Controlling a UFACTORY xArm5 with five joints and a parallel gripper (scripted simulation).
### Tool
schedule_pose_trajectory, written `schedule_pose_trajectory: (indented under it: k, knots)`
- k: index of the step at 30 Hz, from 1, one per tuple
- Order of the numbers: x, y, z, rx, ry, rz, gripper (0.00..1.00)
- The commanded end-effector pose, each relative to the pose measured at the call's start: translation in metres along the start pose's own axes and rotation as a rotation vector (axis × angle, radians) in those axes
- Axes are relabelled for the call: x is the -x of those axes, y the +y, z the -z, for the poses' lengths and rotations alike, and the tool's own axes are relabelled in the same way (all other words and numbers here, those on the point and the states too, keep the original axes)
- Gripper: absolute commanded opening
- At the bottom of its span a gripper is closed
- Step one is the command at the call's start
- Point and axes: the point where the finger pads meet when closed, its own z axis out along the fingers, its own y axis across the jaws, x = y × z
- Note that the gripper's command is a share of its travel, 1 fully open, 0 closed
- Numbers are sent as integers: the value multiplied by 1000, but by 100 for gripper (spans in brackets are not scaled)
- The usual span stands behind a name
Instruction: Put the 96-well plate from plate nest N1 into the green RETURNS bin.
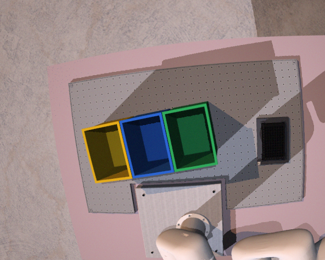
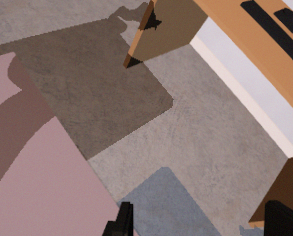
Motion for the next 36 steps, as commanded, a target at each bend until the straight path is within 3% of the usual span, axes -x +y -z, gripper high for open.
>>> schedule_pose_trajectory:
  k: [1,2,4,5,6,17,19,33,36]
  knots:
    - [-9,-13,7,-7,11,0,100]
    - [-16,-25,9,-26,3,16,100]
    - [-16,-25,9,-26,3,16,100]
    - [-11,-24,7,-69,5,31,100]
    - [-25,-41,11,-47,-5,32,100]
    - [-35,-72,22,-66,9,31,100]
    - [-47,-96,26,-102,-10,66,100]
    - [-55,-132,39,-124,3,65,100]
    - [-64,-159,46,-159,-17,101,100]
